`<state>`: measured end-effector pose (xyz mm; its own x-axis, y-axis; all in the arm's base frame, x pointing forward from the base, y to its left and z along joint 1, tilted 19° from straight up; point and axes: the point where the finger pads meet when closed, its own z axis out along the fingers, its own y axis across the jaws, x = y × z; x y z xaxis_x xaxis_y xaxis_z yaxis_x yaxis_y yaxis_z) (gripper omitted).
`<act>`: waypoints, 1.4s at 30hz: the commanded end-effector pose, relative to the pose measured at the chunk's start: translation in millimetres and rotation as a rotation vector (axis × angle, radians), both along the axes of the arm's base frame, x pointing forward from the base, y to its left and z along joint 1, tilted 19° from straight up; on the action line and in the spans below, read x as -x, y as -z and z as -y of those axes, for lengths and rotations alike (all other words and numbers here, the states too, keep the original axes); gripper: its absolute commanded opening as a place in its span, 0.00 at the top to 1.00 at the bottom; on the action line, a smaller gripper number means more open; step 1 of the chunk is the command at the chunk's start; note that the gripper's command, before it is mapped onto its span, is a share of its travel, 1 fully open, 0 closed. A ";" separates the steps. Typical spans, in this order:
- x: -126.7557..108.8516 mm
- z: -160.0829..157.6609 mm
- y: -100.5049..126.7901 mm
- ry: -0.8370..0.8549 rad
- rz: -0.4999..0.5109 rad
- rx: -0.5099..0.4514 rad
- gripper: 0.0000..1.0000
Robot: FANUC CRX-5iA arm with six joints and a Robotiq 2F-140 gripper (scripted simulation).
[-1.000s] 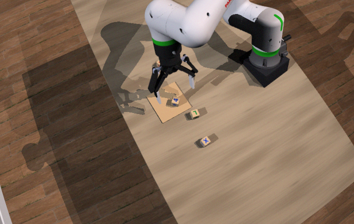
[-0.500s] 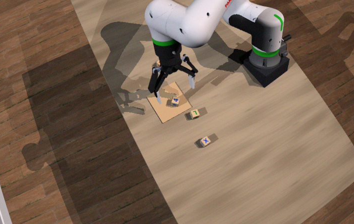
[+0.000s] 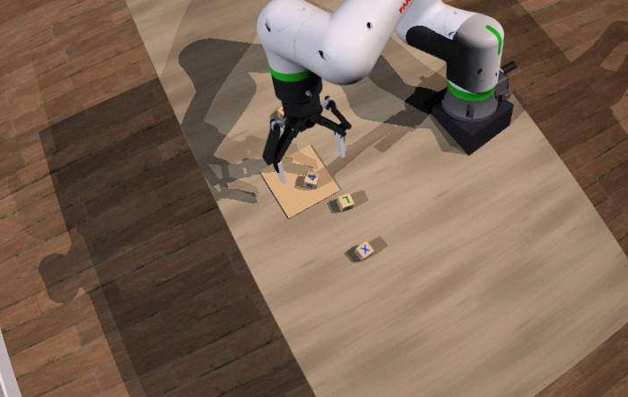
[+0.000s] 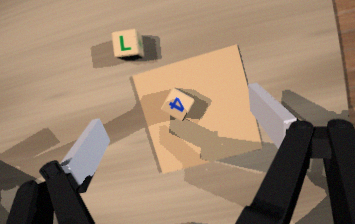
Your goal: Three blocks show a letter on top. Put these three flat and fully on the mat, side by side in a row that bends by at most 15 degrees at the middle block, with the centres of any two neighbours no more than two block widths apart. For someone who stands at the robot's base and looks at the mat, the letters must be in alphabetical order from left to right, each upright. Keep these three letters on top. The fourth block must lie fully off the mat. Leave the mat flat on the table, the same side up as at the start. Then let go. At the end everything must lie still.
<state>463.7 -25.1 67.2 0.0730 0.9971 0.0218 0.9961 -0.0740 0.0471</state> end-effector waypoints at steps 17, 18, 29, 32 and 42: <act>-18.0 -8.1 -47.2 0.359 -0.017 -0.012 0.00; -19.4 -8.8 -51.6 0.392 -0.019 -0.012 0.00; -30.2 -15.0 -96.3 0.719 -0.033 -0.019 0.00; -32.4 -16.6 -109.5 0.815 -0.036 -0.020 0.00; -36.7 -21.0 -150.9 1.112 -0.045 -0.022 0.00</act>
<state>499.0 -5.8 203.5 0.8807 0.4731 0.0233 0.4733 -0.8809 -0.0007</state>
